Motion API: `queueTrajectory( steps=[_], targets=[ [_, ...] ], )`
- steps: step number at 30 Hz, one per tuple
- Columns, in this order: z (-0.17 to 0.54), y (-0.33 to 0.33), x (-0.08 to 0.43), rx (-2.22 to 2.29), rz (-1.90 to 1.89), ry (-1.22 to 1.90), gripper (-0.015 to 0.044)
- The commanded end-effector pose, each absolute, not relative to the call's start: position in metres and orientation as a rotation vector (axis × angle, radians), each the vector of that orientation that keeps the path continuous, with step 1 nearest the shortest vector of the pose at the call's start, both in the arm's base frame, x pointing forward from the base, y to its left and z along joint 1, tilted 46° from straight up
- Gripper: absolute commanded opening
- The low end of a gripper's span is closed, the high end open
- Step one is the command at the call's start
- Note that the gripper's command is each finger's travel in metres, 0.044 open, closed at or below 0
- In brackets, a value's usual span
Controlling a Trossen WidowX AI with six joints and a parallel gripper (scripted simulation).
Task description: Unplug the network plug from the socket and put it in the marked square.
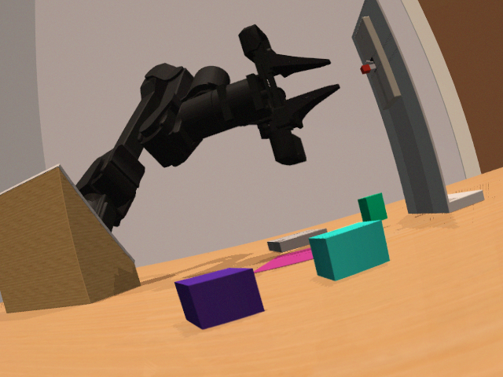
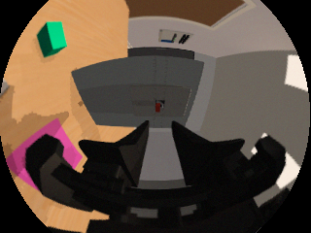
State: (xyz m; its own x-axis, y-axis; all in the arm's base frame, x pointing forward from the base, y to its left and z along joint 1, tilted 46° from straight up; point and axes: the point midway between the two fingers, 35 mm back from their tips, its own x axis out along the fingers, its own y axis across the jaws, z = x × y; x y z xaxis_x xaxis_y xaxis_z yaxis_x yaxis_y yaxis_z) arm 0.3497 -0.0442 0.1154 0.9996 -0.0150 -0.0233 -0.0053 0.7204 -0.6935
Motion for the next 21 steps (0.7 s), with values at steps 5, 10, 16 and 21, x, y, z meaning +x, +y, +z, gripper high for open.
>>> queueTrajectory(
  steps=[5, 10, 16, 21],
  targets=[
    [0.115, -0.044, 0.363, -0.770, -0.008, 0.034, 0.0156],
    [0.117, -0.043, 0.370, -0.770, -0.008, 0.033, 0.0156],
    [0.118, -0.041, 0.379, -0.770, -0.008, 0.033, 0.0156],
    [0.120, -0.039, 0.387, -0.769, -0.008, 0.032, 0.0156]
  ],
)
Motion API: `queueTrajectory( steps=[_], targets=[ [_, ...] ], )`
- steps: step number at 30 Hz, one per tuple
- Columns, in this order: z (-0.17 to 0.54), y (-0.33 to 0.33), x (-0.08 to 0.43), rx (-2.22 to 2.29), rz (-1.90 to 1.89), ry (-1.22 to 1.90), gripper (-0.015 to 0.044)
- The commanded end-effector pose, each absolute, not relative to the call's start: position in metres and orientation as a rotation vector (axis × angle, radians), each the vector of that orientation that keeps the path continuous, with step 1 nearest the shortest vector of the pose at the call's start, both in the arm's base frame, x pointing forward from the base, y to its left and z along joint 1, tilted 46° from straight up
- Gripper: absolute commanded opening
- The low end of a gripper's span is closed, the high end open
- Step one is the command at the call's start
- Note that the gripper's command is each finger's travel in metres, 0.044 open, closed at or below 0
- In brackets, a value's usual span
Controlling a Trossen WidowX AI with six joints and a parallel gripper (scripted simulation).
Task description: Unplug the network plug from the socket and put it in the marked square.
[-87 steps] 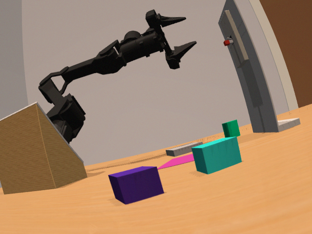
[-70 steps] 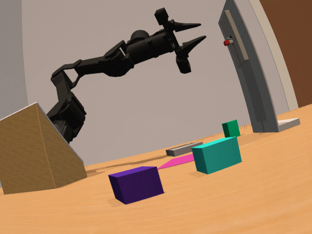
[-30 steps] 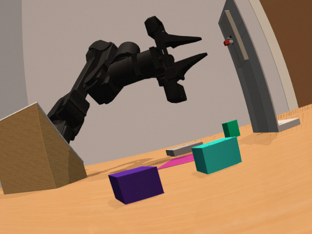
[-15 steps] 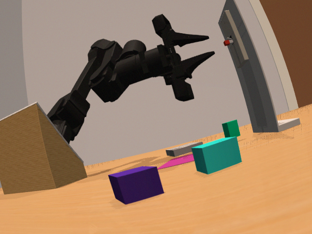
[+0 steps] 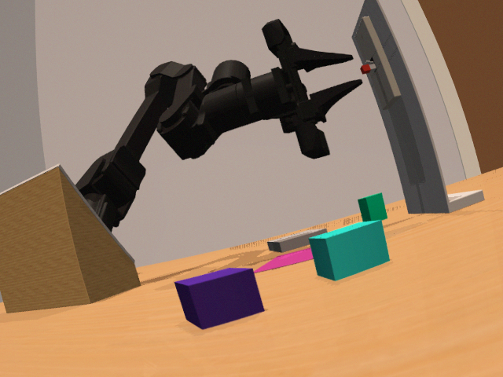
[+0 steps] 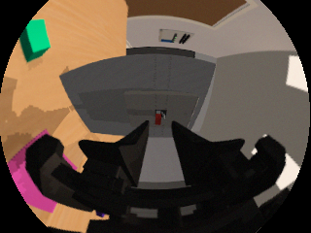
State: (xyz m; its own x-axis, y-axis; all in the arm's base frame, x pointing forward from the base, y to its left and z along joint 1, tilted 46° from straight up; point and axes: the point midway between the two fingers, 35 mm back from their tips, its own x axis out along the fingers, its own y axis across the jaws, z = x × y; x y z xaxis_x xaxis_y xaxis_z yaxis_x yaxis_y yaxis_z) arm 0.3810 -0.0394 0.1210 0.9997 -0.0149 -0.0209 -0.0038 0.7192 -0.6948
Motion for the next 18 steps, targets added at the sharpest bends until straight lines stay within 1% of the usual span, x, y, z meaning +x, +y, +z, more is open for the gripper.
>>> queueTrajectory(
  steps=[1, 10, 12, 18],
  targets=[
    [0.120, -0.039, 0.388, -0.769, -0.008, 0.032, 0.0156],
    [0.123, -0.036, 0.399, -0.769, -0.009, 0.031, 0.0156],
    [0.123, -0.036, 0.399, -0.769, -0.009, 0.031, 0.0104],
    [0.123, -0.036, 0.399, -0.769, -0.009, 0.031, 0.0064]
  ],
)
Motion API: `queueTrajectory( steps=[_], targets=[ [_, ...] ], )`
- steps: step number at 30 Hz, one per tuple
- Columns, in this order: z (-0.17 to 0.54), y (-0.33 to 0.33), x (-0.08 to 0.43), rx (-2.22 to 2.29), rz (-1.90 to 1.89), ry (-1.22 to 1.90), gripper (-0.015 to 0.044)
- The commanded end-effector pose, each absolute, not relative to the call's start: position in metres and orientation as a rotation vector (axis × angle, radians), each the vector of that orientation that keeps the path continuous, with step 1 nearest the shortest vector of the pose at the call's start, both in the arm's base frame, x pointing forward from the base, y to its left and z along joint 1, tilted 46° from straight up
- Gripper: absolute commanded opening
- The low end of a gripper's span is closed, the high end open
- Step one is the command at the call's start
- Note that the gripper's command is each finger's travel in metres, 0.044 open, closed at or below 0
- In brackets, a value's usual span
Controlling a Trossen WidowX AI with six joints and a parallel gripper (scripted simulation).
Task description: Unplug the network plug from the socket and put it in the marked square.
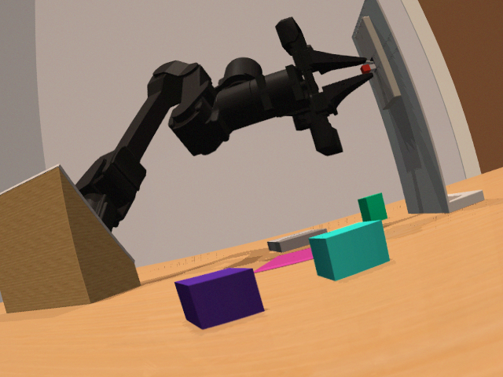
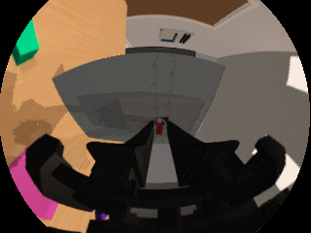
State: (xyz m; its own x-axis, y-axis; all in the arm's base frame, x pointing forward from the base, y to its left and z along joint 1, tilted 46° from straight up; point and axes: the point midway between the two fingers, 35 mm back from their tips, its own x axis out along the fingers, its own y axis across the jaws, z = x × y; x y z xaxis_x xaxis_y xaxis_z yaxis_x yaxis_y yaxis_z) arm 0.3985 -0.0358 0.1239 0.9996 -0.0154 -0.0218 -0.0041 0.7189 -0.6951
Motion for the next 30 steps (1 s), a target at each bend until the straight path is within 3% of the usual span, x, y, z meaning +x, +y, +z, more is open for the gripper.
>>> queueTrajectory(
  steps=[1, 10, 30],
  targets=[
    [0.1227, -0.0364, 0.3992, -0.769, -0.009, 0.031, 0.0057],
    [0.1227, -0.0364, 0.3992, -0.769, -0.009, 0.031, 0.0000],
    [0.1213, -0.0376, 0.3896, -0.769, -0.008, 0.032, 0.0000]
  ],
)
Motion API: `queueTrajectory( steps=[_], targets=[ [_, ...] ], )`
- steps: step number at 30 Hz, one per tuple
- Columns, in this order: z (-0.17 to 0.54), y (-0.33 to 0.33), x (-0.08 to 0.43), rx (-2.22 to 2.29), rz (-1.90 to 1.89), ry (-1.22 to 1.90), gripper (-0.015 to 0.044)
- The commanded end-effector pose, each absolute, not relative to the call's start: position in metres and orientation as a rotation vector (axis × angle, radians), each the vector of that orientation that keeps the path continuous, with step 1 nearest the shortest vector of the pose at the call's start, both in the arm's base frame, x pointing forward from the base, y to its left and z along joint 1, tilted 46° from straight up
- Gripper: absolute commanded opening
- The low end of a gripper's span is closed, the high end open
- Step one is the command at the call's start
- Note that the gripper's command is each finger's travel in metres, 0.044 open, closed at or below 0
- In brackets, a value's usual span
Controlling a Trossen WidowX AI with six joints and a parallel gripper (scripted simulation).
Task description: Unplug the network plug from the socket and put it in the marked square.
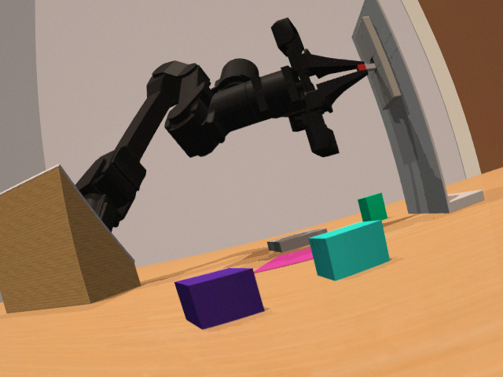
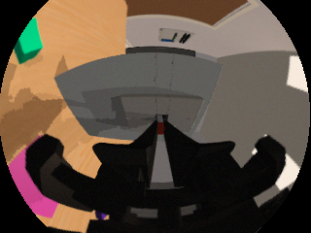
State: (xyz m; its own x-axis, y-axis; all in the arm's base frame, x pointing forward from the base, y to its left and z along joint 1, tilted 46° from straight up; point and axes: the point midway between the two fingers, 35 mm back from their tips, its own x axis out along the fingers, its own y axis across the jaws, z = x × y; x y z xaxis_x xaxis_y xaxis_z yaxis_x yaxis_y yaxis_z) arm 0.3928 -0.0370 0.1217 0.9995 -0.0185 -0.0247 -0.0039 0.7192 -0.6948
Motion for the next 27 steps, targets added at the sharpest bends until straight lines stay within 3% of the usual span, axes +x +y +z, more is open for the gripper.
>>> queueTrajectory(
  steps=[1, 27],
  targets=[
    [0.121, -0.038, 0.389, -0.769, -0.008, 0.032, 0.0000],
    [0.117, -0.042, 0.373, -0.770, -0.008, 0.033, 0.0000]
  ],
)
